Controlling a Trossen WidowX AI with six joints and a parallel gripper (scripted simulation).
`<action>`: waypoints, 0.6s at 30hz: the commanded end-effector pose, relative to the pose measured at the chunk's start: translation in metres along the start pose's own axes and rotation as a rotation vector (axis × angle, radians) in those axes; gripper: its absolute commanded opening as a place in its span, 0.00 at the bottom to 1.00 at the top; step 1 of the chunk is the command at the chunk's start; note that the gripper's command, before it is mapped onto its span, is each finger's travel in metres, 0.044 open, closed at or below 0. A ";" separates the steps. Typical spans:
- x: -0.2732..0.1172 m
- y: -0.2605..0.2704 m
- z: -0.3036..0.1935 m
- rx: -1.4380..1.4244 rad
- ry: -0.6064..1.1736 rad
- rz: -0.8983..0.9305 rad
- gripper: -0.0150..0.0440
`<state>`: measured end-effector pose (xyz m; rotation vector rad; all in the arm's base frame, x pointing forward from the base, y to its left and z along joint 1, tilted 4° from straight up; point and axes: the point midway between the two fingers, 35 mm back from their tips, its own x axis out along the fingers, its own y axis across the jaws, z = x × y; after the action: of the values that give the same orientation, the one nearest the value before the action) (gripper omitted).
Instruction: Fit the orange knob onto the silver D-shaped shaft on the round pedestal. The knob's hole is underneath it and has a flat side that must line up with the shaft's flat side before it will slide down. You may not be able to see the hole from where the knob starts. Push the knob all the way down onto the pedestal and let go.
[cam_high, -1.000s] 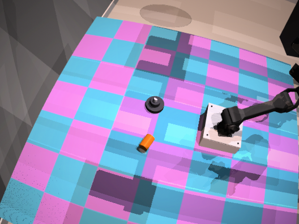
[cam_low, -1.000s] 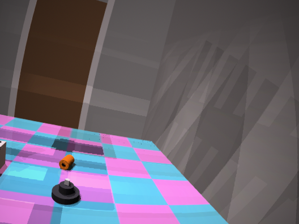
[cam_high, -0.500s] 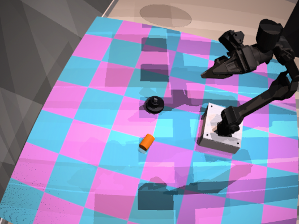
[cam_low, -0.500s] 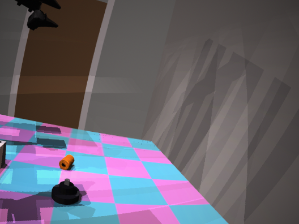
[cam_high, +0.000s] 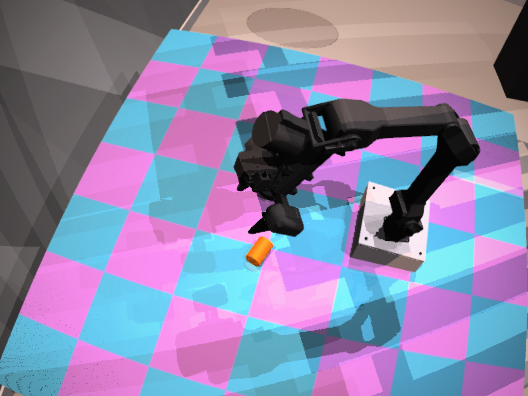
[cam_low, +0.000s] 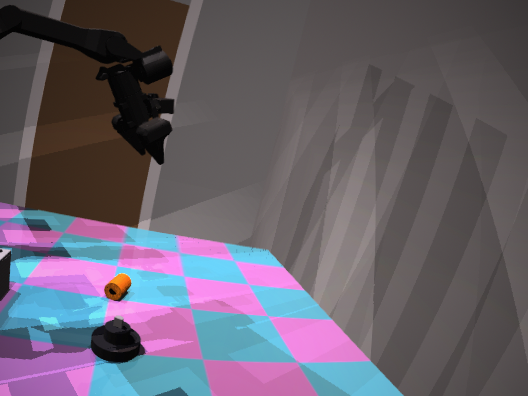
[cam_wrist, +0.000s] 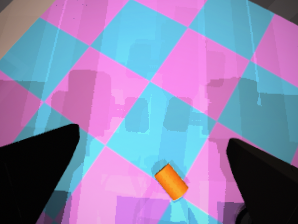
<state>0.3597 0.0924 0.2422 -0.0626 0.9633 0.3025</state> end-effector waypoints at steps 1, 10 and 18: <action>0.062 -0.012 -0.036 -0.237 0.206 -0.001 1.00; 0.162 -0.034 -0.140 -0.754 0.618 0.193 1.00; 0.160 -0.041 -0.144 -0.759 0.622 0.195 1.00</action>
<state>0.3417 0.0685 0.0232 -0.7840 1.4315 0.8537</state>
